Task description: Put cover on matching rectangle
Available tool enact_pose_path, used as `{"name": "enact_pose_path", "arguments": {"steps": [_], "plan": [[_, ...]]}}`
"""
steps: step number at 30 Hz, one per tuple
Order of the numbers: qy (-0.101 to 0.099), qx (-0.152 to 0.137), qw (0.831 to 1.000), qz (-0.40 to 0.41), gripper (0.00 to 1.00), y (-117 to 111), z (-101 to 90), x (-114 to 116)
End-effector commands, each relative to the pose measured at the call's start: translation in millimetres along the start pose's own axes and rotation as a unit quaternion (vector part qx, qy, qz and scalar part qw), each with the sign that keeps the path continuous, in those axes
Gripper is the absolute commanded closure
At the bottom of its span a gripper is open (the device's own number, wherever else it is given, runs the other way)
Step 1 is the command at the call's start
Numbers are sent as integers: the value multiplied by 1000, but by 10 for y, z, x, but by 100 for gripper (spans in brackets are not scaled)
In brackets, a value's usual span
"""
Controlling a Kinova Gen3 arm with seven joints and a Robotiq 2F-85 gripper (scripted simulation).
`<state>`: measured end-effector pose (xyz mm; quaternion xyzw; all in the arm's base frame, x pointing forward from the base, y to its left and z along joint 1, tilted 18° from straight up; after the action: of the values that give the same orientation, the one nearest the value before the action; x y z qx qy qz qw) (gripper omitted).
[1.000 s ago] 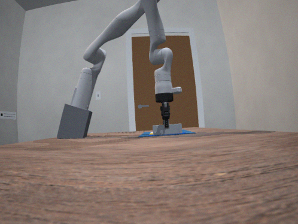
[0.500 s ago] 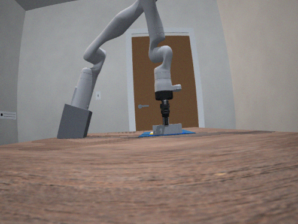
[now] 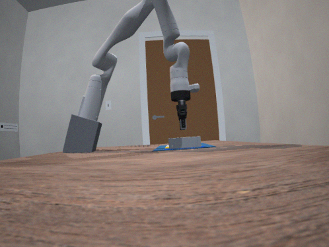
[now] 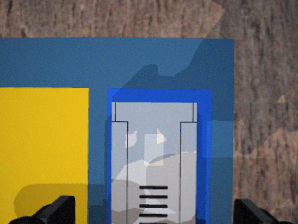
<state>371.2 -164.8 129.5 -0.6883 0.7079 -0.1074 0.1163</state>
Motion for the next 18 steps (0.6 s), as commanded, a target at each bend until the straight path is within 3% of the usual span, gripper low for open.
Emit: {"name": "enact_pose_path", "arguments": {"steps": [1, 11, 18], "plan": [[3, -3, 1000, -2, 0, -1, -151, 62], [3, -3, 1000, -2, 0, -1, -431, 58], [2, 0, 1000, 1, 0, -9, -501, 70]]}}
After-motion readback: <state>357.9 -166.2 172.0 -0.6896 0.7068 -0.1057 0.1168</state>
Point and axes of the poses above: the point where the finger pads meet when closed, its own z axis out along the fingers, its own x axis across the jaws, y = z × x, the point moved 8 cm from there along -z, back along the fingers, and after that the axes turned 10 degrees about -z, right-handed, at the moved point
